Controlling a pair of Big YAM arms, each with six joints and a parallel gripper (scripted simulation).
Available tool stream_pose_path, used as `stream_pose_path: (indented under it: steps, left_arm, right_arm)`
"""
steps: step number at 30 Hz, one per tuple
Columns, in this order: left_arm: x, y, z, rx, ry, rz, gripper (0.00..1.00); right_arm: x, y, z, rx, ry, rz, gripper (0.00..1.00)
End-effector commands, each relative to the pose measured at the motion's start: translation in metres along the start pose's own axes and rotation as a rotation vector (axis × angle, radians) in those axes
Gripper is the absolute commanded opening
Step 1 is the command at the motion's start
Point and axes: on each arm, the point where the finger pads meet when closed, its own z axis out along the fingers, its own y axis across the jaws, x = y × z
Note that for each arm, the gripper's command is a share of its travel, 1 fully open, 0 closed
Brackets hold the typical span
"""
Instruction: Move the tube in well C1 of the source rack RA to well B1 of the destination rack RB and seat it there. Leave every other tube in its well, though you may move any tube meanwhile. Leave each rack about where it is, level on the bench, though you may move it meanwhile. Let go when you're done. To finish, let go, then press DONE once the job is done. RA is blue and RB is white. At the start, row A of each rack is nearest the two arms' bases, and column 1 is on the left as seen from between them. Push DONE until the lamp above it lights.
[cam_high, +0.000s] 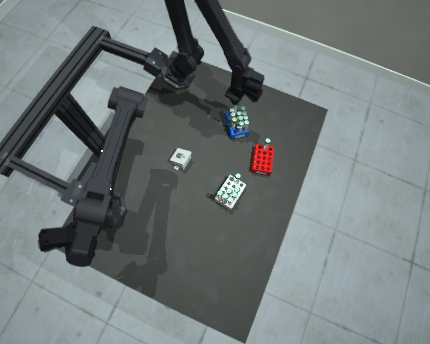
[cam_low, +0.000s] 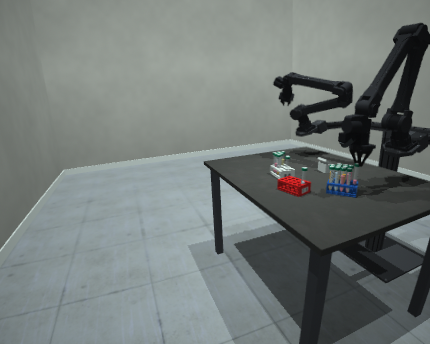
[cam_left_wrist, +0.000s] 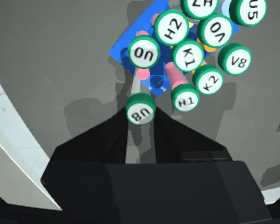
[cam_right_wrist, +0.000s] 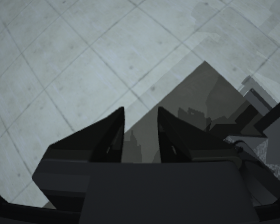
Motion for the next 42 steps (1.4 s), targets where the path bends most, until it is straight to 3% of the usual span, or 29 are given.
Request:
stream_pose_path:
  steps: [1, 42]
  left_arm:
    - [0.003, -0.006, 0.007, 0.01, 0.013, 0.009, 0.0]
    - [0.005, 0.0, 0.025, 0.005, 0.016, 0.006, 0.0]
  right_arm:
    - [-0.008, 0.009, -0.011, -0.029, -0.016, 0.009, 0.3]
    - [-0.008, 0.009, -0.011, -0.029, -0.016, 0.009, 0.3]
